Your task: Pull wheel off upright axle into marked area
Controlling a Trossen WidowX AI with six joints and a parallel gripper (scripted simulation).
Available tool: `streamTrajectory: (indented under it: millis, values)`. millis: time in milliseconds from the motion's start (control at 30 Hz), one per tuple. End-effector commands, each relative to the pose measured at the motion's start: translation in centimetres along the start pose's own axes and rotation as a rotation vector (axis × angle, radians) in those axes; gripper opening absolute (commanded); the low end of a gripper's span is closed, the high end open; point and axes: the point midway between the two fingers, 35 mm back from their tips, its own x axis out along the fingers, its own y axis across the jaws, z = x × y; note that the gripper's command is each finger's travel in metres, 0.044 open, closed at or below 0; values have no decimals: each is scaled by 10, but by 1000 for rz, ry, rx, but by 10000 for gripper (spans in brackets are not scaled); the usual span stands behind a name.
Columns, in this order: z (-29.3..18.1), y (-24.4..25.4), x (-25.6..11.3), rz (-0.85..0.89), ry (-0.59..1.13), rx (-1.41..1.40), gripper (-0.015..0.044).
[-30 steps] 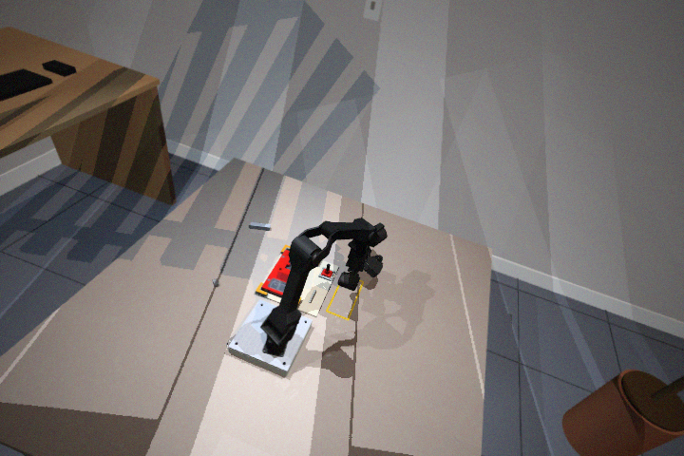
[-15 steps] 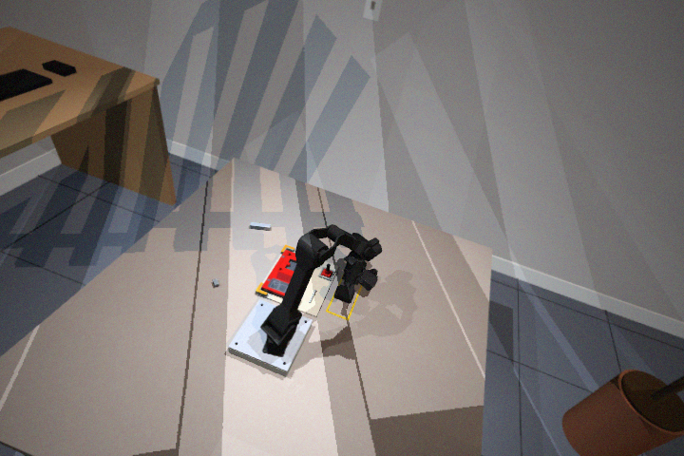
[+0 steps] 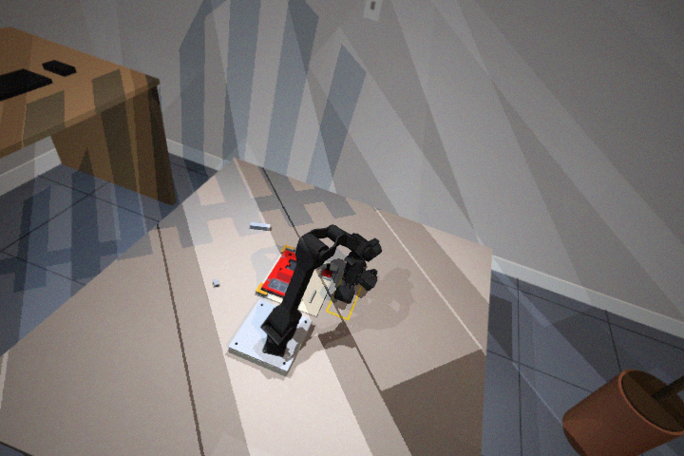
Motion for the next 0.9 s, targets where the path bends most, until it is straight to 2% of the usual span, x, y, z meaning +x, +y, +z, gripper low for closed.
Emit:
streamTrajectory:
  millis: [0, 200, 433, 567, 600, 733, 867]
  values:
    - [0, 0, 0, 0, 0, 0, 131]
    - [0, 0, -2, 0, 0, 0, 289]
    - [1, 1, -58, -10, 6, 1, 300]
    - [1, 1, -60, -11, 6, 1, 300]
    - [1, 1, -55, -8, 3, 5, 326]
    - [-11, -25, -76, -11, 5, 4, 431]
    - [-26, -59, -96, -16, 8, 2, 440]
